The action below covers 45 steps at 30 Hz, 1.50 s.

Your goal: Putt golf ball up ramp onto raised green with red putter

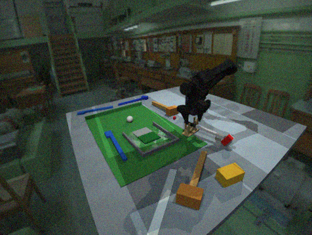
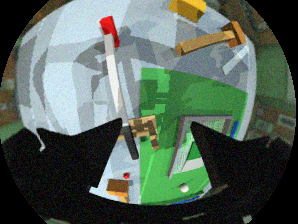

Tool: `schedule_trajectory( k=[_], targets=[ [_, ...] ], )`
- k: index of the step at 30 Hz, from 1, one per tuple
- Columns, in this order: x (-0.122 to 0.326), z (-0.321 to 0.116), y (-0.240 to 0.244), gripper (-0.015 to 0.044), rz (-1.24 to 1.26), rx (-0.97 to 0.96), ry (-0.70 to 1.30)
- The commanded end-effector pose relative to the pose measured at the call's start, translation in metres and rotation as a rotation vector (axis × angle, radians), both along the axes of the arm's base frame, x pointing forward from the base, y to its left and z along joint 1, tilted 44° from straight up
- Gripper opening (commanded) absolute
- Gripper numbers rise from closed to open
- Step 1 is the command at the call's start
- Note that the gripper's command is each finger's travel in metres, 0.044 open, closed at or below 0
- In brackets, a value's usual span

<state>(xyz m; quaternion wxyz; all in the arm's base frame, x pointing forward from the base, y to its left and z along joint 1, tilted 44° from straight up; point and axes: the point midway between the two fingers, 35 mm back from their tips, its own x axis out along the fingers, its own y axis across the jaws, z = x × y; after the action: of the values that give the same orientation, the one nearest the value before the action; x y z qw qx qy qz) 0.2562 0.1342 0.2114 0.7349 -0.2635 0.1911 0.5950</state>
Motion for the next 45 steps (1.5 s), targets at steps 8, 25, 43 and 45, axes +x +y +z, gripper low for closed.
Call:
schedule_trajectory(
  k=[8,25,43,45],
  targets=[
    [-0.053,0.006,0.03,0.044,0.254,0.032,-0.071],
    [-0.049,-0.016,0.052,0.044,0.254,0.032,-0.071],
    [-0.046,-0.036,0.071,0.044,0.254,0.034,-0.071],
    [-0.046,-0.038,0.073,0.044,0.254,0.034,-0.071]
  ],
)
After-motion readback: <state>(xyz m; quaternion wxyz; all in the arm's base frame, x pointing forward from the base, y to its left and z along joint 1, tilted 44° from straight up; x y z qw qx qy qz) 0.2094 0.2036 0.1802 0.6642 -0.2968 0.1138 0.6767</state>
